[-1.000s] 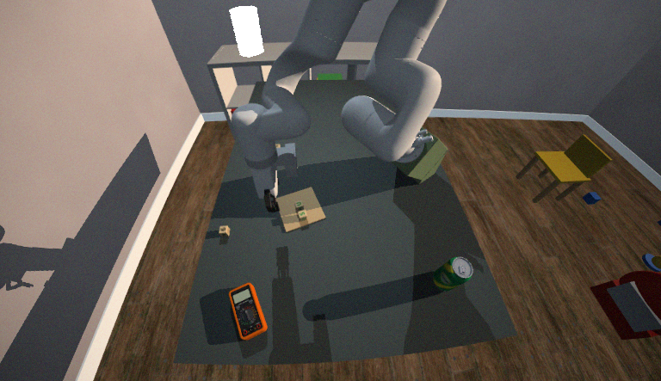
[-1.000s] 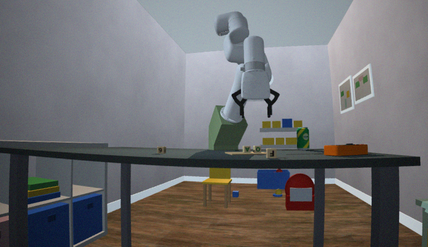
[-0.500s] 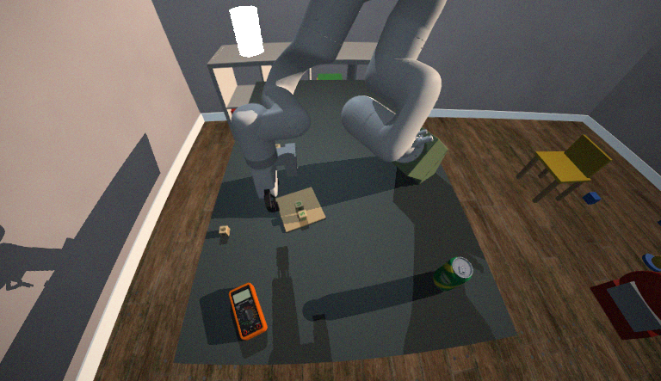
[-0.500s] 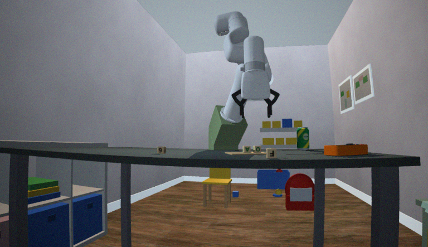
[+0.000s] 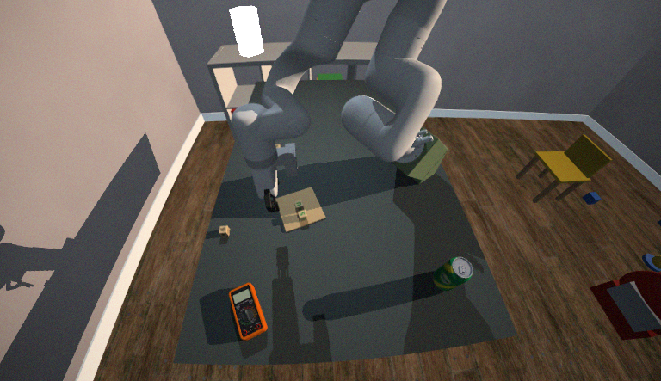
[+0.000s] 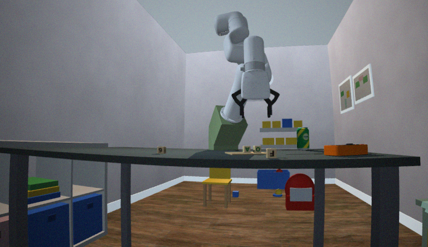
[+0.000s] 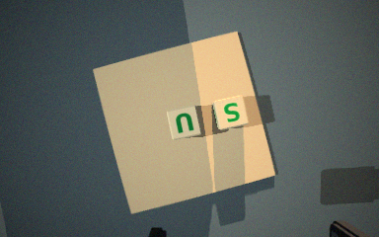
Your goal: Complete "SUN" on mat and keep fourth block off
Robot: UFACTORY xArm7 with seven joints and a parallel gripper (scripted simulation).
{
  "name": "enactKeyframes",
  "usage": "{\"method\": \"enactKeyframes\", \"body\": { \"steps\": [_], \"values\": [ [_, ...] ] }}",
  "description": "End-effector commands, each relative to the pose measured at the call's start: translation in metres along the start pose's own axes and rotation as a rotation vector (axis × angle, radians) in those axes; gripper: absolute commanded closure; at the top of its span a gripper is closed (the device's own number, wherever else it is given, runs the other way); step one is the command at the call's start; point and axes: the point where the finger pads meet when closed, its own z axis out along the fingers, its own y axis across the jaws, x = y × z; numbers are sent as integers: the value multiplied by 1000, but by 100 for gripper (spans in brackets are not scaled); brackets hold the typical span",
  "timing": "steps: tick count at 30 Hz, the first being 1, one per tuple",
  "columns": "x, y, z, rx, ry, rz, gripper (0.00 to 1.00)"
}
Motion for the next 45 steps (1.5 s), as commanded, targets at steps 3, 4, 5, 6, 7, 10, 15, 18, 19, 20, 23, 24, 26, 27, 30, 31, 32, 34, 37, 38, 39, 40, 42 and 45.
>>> {"method": "enactKeyframes", "body": {
  "steps": [3, 4, 5, 6, 7, 10, 15, 18, 19, 20, 23, 24, 26, 27, 30, 31, 32, 34, 37, 38, 39, 40, 42, 45],
  "values": [
    [-1, 0, -1, 0, -3, 0, 0],
    [-1, 0, -1, 0, -3, 0, 0],
    [-1, 0, -1, 0, -3, 0, 0],
    [-2, 0, -1, -1, -3, 0, 0],
    [-3, -1, -1, -3, -4, 0, 0],
    [-14, -7, -5, -20, -9, -2, 0],
    [-56, -50, -15, -72, -31, -5, 0],
    [-70, -74, -16, -83, -38, -4, 0],
    [-75, -85, -16, -85, -40, -3, 0],
    [-79, -95, -16, -86, -42, -3, 0],
    [-88, -127, -14, -85, -45, -1, 0],
    [-90, -138, -14, -84, -45, 0, 0],
    [-93, -159, -12, -79, -44, 1, 0],
    [-93, -159, -12, -79, -44, 1, 0],
    [-94, -200, -7, -63, -39, 3, 0],
    [-94, -208, -6, -59, -37, 3, 0],
    [-93, -218, -5, -55, -35, 3, 0],
    [-91, -240, -3, -42, -29, 3, 0],
    [-85, -273, 0, -22, -17, 2, 0],
    [-82, -284, 1, -14, -12, 2, 0],
    [-80, -293, 2, -8, -8, 1, 0],
    [-78, -300, 3, -3, -5, 0, 0],
    [-77, -304, 3, 0, -3, 0, 0],
    [-77, -304, 3, 0, -3, 0, 0]
  ]
}}
